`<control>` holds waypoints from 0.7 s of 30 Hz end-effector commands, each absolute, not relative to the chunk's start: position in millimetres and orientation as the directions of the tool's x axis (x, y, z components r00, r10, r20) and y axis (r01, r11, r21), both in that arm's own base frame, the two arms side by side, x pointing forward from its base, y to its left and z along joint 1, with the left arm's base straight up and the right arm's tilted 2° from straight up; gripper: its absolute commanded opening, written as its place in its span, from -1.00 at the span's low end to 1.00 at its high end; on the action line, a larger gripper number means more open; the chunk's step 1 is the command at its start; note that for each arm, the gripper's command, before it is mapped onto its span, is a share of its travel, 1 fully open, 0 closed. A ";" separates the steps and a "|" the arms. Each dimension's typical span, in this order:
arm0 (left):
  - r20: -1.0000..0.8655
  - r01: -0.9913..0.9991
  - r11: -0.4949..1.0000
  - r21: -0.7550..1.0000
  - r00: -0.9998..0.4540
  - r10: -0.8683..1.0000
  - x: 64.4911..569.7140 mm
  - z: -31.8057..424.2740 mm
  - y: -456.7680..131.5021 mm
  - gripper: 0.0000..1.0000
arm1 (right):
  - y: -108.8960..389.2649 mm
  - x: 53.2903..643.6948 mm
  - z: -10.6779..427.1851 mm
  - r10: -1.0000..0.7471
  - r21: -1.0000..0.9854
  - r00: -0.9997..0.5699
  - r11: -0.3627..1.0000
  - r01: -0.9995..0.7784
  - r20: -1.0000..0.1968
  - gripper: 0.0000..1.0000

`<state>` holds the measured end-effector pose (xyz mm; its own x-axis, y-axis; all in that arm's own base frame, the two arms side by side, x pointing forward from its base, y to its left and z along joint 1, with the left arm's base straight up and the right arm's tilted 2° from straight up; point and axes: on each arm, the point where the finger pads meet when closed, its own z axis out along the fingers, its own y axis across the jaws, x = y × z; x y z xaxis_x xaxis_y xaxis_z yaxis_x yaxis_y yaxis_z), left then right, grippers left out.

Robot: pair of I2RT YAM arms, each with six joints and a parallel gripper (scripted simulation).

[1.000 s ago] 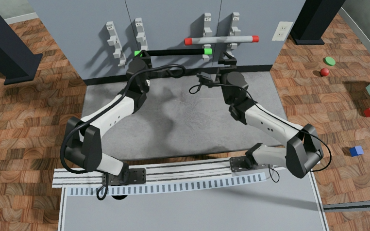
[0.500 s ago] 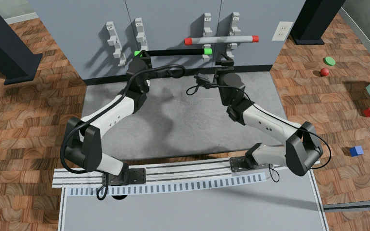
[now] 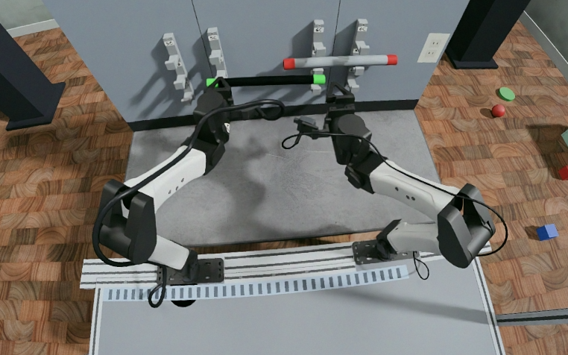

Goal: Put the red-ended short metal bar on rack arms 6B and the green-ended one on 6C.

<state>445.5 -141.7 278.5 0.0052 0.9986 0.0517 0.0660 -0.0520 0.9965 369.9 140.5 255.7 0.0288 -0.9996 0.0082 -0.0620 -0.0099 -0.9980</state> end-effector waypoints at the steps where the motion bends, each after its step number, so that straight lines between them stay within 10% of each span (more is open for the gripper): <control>1: -0.001 0.000 0.001 1.000 -0.001 1.000 447.5 291.7 -144.5 -1.00 | 141.8 372.1 266.1 -1.000 -0.999 0.015 0.013 -0.039 -0.013 1.00; 21: -0.001 0.000 0.001 1.000 -0.001 1.000 447.5 290.8 -144.5 -1.00 | 156.0 369.6 270.6 -1.000 -0.999 0.015 0.013 -0.039 -0.013 1.00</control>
<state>445.3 -141.6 278.3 0.0051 0.9987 0.0510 0.0646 -0.0512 0.9966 366.1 154.2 257.1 0.0289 -0.9995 0.0094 -0.0610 -0.0112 -0.9981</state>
